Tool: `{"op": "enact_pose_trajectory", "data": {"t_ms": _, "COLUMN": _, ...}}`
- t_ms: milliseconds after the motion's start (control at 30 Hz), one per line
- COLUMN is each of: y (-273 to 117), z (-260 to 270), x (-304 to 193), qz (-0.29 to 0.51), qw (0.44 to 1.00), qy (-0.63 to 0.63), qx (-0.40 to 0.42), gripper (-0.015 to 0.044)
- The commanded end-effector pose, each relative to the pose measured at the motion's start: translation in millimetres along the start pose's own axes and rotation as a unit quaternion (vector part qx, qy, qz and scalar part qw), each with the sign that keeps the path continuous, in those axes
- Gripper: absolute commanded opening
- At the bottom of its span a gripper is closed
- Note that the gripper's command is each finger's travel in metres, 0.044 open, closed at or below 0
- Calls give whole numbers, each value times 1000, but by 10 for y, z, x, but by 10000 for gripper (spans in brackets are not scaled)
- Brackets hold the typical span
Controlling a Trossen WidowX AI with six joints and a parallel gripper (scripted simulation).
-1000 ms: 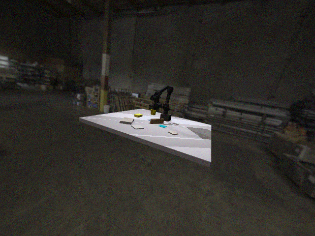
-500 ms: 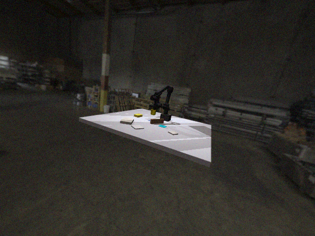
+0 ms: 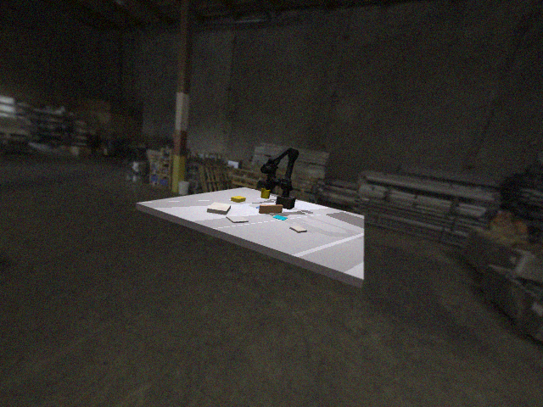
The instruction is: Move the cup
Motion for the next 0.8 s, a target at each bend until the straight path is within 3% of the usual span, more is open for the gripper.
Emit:
{"op": "enact_pose_trajectory", "data": {"t_ms": 0, "y": 10, "z": 4, "x": 63, "qz": 2, "qw": 1000, "qy": 3, "qx": 1, "gripper": 0}}
{"op": "enact_pose_trajectory", "data": {"t_ms": 767, "y": -20, "z": 69, "x": 473, "qz": 1, "qw": 1000, "qy": 4, "qx": 1, "gripper": 0}}
Point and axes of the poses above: the point midway between the two fingers, 35 mm back from their tips, its own y axis out along the fingers, its own z axis across the jaws, x = y × z, the point moved 3 cm from there along -y, back along the fingers, and after that the axes turned 11 degrees about y, right-handed, at the moved point
